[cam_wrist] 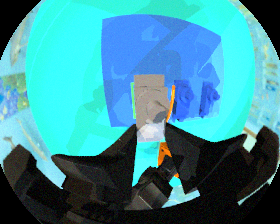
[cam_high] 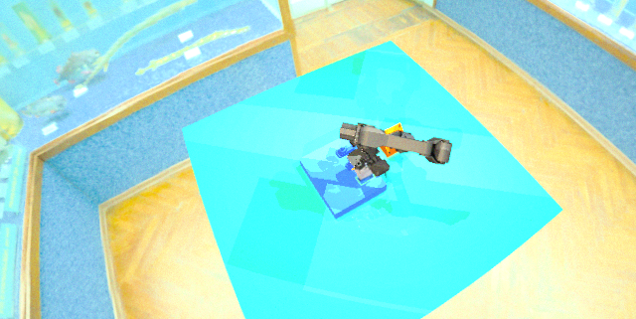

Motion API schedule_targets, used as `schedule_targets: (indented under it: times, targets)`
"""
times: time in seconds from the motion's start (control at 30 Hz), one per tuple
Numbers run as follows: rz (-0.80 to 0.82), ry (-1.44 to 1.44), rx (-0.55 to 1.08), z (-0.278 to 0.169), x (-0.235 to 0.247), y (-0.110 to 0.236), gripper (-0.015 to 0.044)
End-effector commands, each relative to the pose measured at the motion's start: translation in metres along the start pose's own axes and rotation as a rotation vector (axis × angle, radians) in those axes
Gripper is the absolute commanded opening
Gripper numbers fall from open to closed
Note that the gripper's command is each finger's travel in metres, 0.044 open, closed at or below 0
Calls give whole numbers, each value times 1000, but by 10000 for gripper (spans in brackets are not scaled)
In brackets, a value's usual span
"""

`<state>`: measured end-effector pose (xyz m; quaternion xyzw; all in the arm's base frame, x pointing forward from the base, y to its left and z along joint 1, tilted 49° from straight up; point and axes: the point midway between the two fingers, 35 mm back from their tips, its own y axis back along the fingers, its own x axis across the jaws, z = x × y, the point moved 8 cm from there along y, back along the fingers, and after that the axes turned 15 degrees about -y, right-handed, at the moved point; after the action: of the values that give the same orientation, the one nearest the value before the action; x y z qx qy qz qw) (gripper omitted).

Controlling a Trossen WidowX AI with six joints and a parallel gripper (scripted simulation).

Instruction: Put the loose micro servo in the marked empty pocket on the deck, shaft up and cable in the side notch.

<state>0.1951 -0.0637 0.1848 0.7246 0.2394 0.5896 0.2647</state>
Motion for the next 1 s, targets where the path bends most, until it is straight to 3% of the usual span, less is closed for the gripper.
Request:
schedule_targets:
  times: [0.0,0.97]
  targets:
    - [-2,2,0,-4,-1,-2,0]
    - [0,12,12,-2,-1,-19,0]
